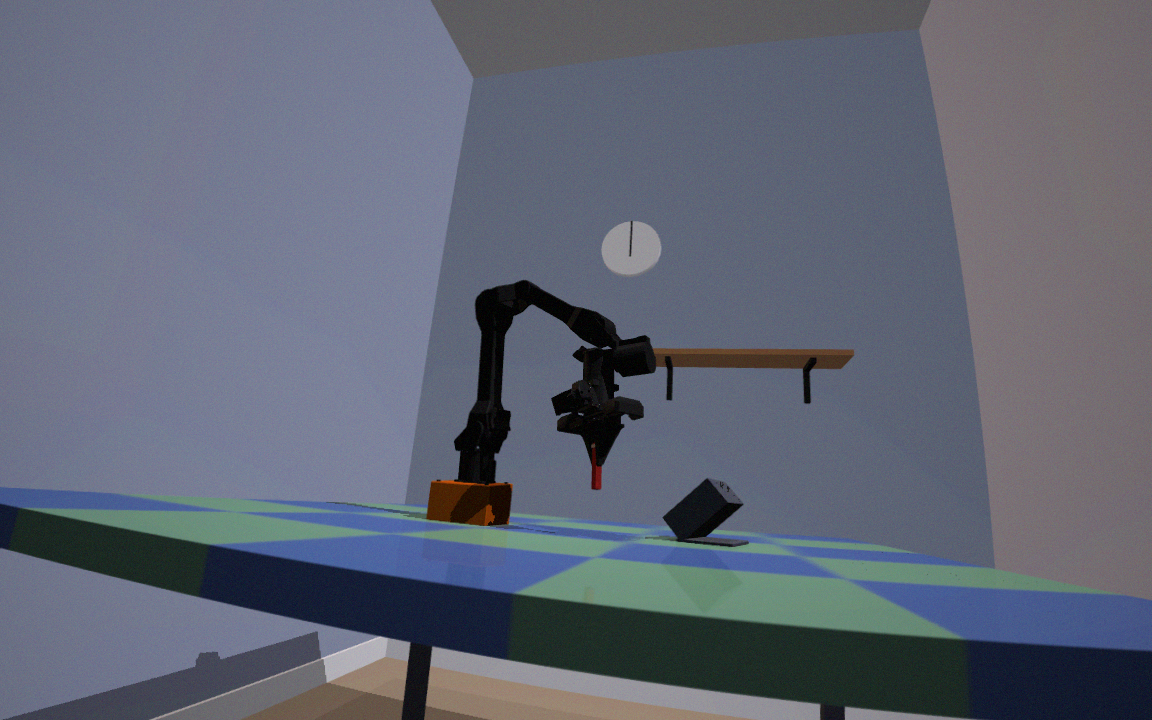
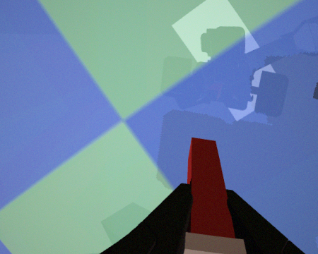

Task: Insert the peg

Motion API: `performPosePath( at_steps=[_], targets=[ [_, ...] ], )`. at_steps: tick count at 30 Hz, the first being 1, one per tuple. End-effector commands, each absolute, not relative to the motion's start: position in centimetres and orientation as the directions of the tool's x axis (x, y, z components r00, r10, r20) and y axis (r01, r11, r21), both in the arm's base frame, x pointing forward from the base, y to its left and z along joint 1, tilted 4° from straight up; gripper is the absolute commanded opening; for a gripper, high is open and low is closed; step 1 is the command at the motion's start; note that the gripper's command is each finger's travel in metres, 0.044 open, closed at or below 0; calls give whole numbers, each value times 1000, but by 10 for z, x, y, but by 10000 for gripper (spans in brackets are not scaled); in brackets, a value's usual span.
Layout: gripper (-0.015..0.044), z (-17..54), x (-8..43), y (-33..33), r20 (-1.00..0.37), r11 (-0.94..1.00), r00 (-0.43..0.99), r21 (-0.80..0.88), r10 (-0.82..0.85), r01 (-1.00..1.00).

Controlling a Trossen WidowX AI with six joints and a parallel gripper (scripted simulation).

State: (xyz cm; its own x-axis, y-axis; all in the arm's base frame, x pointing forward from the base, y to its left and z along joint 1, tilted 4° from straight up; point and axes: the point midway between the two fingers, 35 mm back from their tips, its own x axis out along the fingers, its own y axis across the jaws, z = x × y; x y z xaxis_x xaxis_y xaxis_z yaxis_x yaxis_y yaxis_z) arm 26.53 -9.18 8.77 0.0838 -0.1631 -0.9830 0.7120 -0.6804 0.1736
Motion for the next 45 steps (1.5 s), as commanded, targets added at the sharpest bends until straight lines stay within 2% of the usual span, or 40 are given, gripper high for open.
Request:
performPosePath(
  at_steps=[1, 45],
  targets=[
    [0, 89, 268, -90, -979, -670, 97, 194, -180, 717],
    [0, 92, 300, -47, -927, -504, 259, 367, -273, 782]
  ],
)
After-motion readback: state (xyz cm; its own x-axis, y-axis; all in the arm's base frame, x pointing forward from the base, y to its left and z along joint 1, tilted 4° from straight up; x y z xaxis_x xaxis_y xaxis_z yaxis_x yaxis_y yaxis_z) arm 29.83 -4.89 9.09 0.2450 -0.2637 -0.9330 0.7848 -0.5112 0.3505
